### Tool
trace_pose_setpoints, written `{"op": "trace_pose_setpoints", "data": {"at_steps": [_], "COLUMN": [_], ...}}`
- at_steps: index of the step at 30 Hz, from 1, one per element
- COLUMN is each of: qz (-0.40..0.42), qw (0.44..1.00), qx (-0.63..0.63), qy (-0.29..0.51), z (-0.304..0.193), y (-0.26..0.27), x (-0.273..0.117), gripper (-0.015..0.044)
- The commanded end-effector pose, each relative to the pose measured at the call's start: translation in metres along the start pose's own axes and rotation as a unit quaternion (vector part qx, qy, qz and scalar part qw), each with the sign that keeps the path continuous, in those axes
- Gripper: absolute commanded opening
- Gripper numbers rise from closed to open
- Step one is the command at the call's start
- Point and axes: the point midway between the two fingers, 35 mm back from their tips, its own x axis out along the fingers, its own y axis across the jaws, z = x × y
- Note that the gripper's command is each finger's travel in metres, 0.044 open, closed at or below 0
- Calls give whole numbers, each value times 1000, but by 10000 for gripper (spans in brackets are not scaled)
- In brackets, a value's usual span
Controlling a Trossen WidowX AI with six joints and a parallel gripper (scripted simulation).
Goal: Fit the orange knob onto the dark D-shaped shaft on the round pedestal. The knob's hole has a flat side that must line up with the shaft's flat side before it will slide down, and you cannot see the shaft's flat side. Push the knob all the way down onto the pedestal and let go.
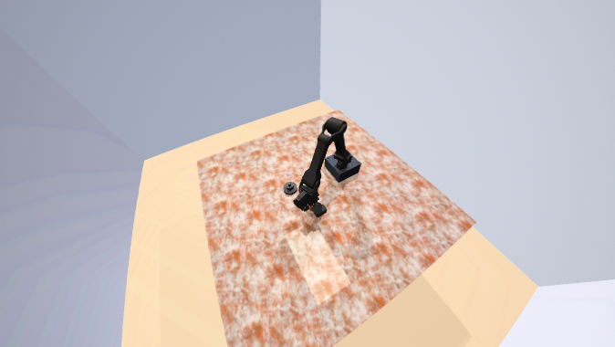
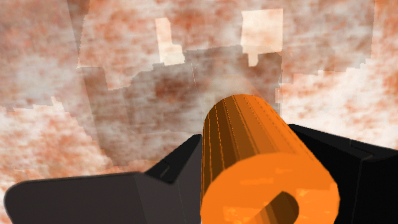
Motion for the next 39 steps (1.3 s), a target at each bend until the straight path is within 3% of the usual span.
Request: {"op": "trace_pose_setpoints", "data": {"at_steps": [1, 3, 9, 24, 39], "qz": [-2, -2, -1, -1, -2], "qw": [1000, 1000, 1000, 1000, 1000], "qx": [-2, -2, -2, -2, 0], "qy": [1, 1, 0, 0, 0], "z": [0, 0, 5, 1, 13], "y": [0, 0, 2, 0, -21], "x": [1, 1, -24, -138, -132], "gripper": [151, 138, 0, 0, 0]}}
